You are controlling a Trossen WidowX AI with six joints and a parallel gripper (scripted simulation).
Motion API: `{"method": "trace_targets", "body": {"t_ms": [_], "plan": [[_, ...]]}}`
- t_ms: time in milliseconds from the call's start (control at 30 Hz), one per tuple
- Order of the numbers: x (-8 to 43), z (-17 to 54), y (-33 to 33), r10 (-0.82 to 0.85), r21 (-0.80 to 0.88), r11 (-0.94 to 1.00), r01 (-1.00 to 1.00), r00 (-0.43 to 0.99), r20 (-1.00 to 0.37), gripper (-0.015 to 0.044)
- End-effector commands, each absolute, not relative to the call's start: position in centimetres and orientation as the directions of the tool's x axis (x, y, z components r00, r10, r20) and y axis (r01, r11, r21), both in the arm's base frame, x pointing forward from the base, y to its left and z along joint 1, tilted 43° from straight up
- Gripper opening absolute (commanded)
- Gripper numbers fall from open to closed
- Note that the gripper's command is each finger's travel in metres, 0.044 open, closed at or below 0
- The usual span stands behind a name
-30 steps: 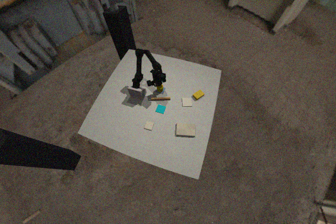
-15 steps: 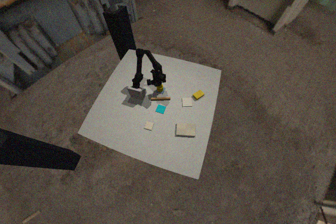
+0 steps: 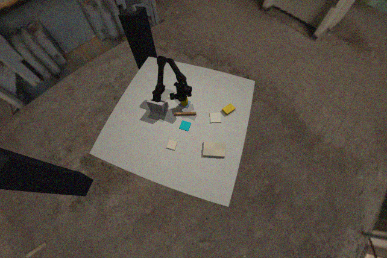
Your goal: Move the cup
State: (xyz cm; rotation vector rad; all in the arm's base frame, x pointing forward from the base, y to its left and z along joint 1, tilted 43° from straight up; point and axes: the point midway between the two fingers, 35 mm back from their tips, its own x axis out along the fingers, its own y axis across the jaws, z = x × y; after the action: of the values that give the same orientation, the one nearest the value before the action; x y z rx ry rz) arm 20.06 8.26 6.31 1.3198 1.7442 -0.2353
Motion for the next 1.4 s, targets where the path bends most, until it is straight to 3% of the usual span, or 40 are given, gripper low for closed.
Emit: {"method": "trace_targets", "body": {"t_ms": [0,900,1367], "plan": [[19.9,5.6,8.8,0.674,0.344,0.405,0.847,-0.023,-0.738,0.0167],[19.5,3.5,11.0,0.679,0.346,0.403,0.847,-0.023,-0.734,0.0167],[19.7,3.7,10.9,0.675,0.351,0.407,0.843,-0.019,-0.738,0.0073]]}}
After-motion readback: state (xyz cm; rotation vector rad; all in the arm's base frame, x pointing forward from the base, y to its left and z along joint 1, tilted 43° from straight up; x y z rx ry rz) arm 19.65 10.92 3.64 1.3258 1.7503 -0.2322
